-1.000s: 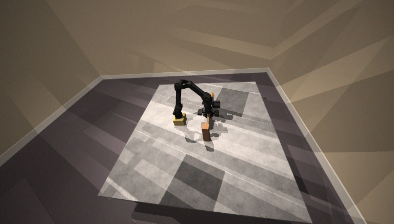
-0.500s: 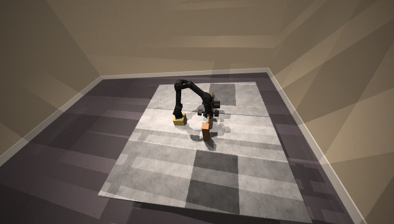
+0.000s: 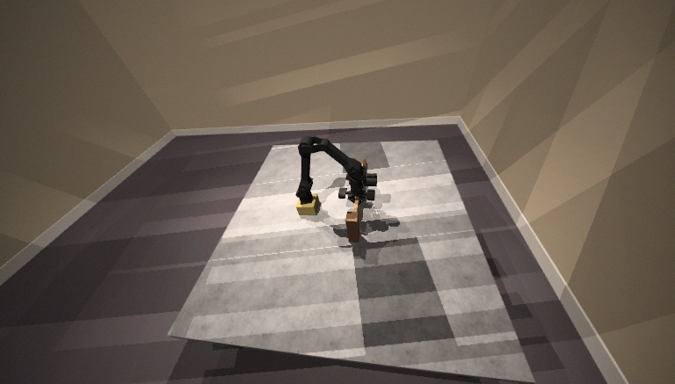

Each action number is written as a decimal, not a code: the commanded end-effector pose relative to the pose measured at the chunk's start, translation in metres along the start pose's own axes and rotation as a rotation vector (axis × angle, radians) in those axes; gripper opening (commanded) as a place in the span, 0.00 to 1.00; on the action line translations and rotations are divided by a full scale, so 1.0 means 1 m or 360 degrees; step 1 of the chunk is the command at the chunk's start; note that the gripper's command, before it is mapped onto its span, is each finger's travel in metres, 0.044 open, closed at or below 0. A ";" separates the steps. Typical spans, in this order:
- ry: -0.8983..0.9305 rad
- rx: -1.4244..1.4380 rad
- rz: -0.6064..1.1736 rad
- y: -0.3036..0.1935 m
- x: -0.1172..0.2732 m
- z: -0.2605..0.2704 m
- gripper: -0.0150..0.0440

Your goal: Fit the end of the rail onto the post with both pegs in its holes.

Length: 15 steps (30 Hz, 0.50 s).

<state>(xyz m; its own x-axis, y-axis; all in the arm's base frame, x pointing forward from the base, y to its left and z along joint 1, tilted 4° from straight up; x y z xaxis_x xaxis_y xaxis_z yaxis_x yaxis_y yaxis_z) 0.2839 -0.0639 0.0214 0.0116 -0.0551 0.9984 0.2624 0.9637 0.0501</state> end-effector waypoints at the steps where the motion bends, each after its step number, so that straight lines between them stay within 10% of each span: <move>1: -0.0013 0.0001 -0.0004 -0.002 0.002 -0.001 0.25; 15: -0.0013 0.0001 -0.0003 -0.006 0.004 -0.001 0.25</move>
<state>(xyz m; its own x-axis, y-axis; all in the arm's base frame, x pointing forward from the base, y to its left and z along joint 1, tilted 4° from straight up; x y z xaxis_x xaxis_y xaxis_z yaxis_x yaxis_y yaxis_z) 0.2826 -0.0684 0.0220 0.0113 -0.0546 0.9984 0.2629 0.9635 0.0497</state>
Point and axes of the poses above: the point midway between the two fingers, 35 mm back from their tips, its own x axis back along the fingers, its own z axis across the jaws, y = z × x, the point moved 2 cm from there along x, back along the fingers
